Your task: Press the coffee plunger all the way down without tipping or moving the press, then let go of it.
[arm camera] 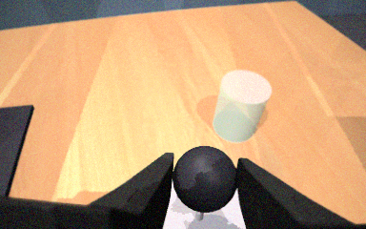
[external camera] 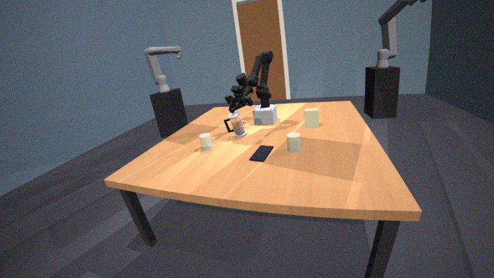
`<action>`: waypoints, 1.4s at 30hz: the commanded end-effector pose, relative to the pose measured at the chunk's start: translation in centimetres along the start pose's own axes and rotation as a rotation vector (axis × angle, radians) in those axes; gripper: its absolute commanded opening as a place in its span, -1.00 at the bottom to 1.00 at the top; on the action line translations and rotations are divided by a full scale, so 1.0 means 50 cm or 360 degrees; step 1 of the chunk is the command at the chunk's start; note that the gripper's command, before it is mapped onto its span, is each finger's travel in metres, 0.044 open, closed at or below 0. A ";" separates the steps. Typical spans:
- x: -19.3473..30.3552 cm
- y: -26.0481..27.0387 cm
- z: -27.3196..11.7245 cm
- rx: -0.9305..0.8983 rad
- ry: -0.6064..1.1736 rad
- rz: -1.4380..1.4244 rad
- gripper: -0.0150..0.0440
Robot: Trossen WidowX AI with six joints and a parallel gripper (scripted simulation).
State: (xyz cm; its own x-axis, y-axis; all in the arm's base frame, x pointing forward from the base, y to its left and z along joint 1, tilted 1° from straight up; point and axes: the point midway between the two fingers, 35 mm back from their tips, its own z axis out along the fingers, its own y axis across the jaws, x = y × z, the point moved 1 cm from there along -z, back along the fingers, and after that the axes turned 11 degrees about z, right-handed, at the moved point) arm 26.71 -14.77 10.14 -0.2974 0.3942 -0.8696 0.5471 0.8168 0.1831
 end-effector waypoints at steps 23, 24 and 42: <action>0.000 0.000 0.001 0.0000 0.0000 0.0000 0.90; 0.000 0.000 0.001 0.0000 0.0000 0.0000 0.99; -0.079 0.006 -0.133 0.0016 0.0013 0.0007 1.00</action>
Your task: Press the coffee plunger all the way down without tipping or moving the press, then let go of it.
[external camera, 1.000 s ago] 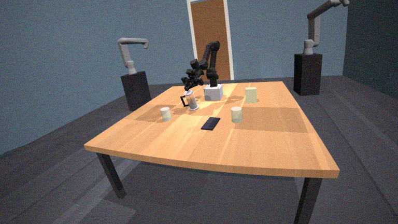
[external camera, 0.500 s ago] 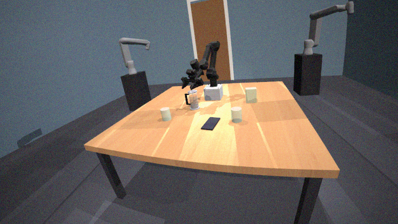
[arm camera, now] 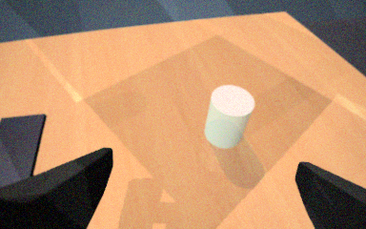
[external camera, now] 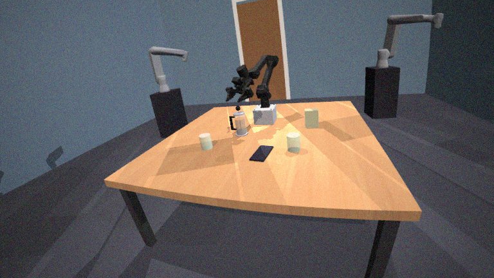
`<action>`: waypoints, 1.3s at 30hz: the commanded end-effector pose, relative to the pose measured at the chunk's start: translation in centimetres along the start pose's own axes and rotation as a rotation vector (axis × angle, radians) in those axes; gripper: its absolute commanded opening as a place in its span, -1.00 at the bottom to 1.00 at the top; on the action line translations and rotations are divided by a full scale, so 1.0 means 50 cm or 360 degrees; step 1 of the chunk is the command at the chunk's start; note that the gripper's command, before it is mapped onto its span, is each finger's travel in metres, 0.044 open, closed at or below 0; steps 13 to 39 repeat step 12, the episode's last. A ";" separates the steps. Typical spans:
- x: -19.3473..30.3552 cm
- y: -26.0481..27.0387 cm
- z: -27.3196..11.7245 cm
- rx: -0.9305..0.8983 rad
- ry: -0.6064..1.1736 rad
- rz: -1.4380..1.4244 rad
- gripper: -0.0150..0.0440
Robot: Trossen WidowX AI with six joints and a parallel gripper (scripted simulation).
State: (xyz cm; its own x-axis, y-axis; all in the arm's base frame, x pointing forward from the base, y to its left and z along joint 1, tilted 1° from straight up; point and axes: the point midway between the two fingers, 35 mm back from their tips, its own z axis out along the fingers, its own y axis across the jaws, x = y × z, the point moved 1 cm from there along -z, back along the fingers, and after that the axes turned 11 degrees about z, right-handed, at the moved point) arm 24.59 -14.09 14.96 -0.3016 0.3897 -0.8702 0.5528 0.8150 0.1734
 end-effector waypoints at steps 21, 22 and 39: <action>-0.013 -0.003 -0.093 0.0010 0.0027 0.0032 1.00; -0.013 -0.003 -0.093 0.0010 0.0027 0.0032 1.00; -0.013 -0.003 -0.093 0.0010 0.0027 0.0032 1.00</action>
